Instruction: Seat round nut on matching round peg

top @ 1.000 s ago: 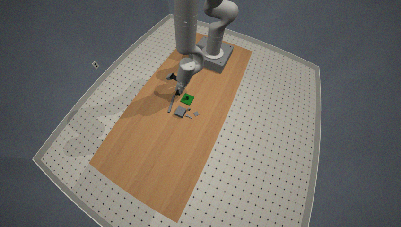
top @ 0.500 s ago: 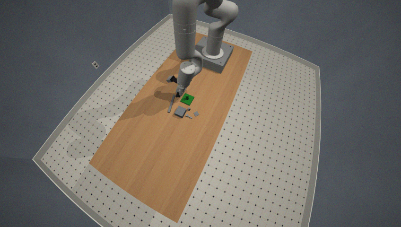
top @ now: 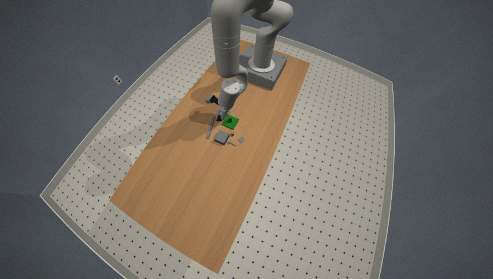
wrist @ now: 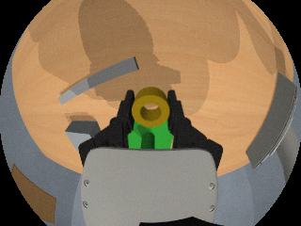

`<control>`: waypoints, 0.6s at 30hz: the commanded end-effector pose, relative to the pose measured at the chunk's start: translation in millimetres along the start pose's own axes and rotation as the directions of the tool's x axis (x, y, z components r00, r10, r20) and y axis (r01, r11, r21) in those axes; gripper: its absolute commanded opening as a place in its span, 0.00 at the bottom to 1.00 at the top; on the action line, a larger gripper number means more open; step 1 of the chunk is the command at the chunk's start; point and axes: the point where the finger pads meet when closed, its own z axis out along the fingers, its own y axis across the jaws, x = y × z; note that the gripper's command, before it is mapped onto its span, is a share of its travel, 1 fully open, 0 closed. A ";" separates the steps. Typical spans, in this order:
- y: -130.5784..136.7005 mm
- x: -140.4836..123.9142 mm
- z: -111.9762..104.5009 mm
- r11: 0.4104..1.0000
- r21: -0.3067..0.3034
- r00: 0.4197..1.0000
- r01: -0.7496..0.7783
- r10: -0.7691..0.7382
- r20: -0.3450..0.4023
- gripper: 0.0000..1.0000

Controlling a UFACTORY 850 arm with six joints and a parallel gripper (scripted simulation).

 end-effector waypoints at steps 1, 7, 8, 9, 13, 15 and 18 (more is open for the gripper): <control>-0.7 -0.1 0.5 1.000 0.002 1.000 0.000 0.000 0.000 0.00; -0.7 -0.1 0.5 1.000 0.002 1.000 0.000 0.000 0.000 1.00; -0.7 -0.1 0.5 1.000 0.002 1.000 0.000 0.000 0.000 1.00; -0.7 -0.1 0.5 1.000 0.002 1.000 0.000 0.000 0.000 1.00; -0.7 -0.1 0.5 1.000 0.002 1.000 0.000 0.000 0.000 1.00; -0.7 -0.1 0.5 1.000 0.002 1.000 0.000 0.000 0.000 1.00; -0.7 -0.1 0.5 1.000 0.002 1.000 0.000 0.000 0.000 1.00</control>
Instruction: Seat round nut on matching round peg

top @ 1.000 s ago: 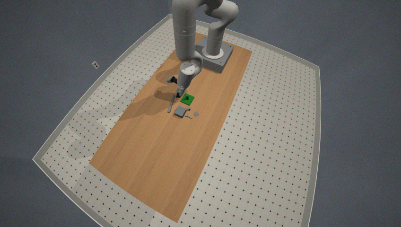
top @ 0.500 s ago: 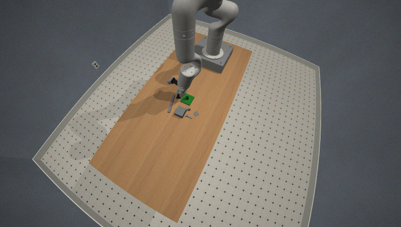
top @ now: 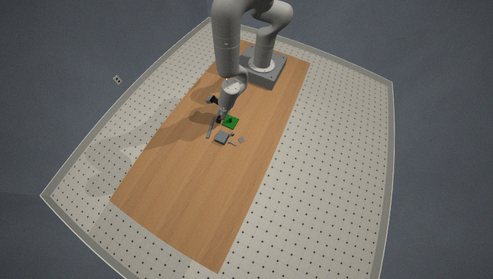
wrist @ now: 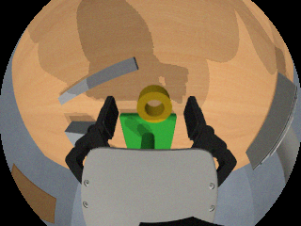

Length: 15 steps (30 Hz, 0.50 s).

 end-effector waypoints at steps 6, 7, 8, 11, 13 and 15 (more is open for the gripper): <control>-0.8 0.2 -0.5 1.000 0.001 1.000 0.000 0.000 0.000 1.00; -0.8 0.2 -0.6 1.000 0.001 1.000 0.000 0.000 0.000 1.00; -0.8 0.2 -0.6 1.000 0.001 1.000 0.000 0.000 0.000 1.00; -0.8 0.3 -0.7 1.000 0.001 1.000 0.000 0.000 0.000 1.00; -0.9 0.5 -1.0 1.000 0.002 1.000 0.000 0.000 0.000 1.00; -0.9 0.9 -1.6 1.000 0.002 1.000 0.000 0.000 0.000 1.00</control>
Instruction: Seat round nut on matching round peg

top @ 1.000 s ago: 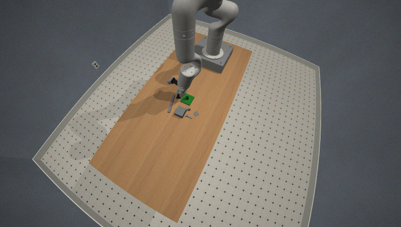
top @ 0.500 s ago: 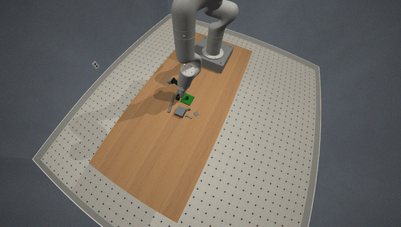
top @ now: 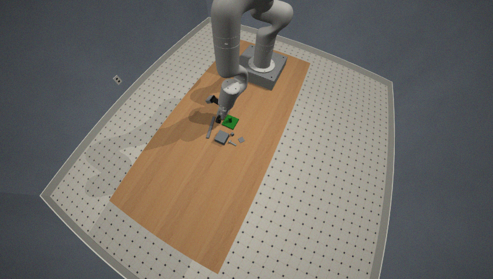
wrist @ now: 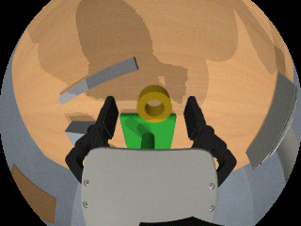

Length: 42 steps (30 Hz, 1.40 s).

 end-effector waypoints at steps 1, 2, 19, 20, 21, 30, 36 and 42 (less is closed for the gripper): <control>-1.0 0.9 -1.6 1.000 0.002 1.000 0.000 0.000 0.000 1.00; -1.0 1.2 -2.0 1.000 0.002 1.000 0.000 0.000 -0.001 1.00; -2.2 11.9 -17.5 1.000 0.004 1.000 -0.001 0.001 -0.004 1.00; -2.3 13.0 -19.1 1.000 0.004 1.000 -0.001 0.001 -0.005 1.00; -2.4 14.1 -20.7 1.000 0.004 1.000 -0.001 0.001 -0.005 1.00; -2.5 22.8 -33.6 1.000 0.004 1.000 -0.001 0.001 -0.006 1.00; -2.1 30.6 -45.6 1.000 0.005 1.000 -0.001 0.001 -0.007 1.00; -1.1 38.0 -57.2 1.000 0.004 1.000 -0.001 0.001 -0.006 1.00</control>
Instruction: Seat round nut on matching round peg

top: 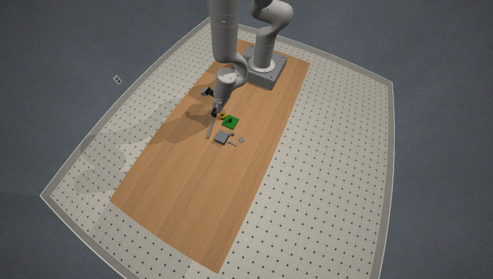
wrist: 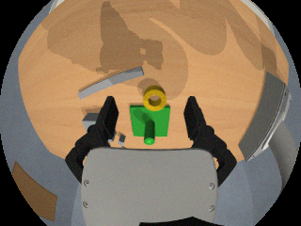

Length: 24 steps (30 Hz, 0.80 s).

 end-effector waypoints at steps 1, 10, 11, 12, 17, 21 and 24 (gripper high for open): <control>-0.1 5.4 -8.8 1.000 -0.001 1.000 0.000 0.000 0.001 1.00; 1.3 12.5 -20.3 1.000 -0.002 1.000 0.000 0.000 0.003 1.00; 1.5 13.4 -21.7 1.000 -0.002 1.000 0.000 0.000 0.003 1.00; 1.7 14.2 -23.0 1.000 -0.002 1.000 0.000 0.000 0.004 1.00; 2.6 17.5 -28.7 1.000 -0.002 1.000 0.000 0.000 0.005 1.00; 3.0 19.0 -31.1 1.000 -0.002 1.000 0.000 0.000 0.006 1.00; 3.2 19.8 -32.4 1.000 -0.002 1.000 0.000 0.000 0.006 1.00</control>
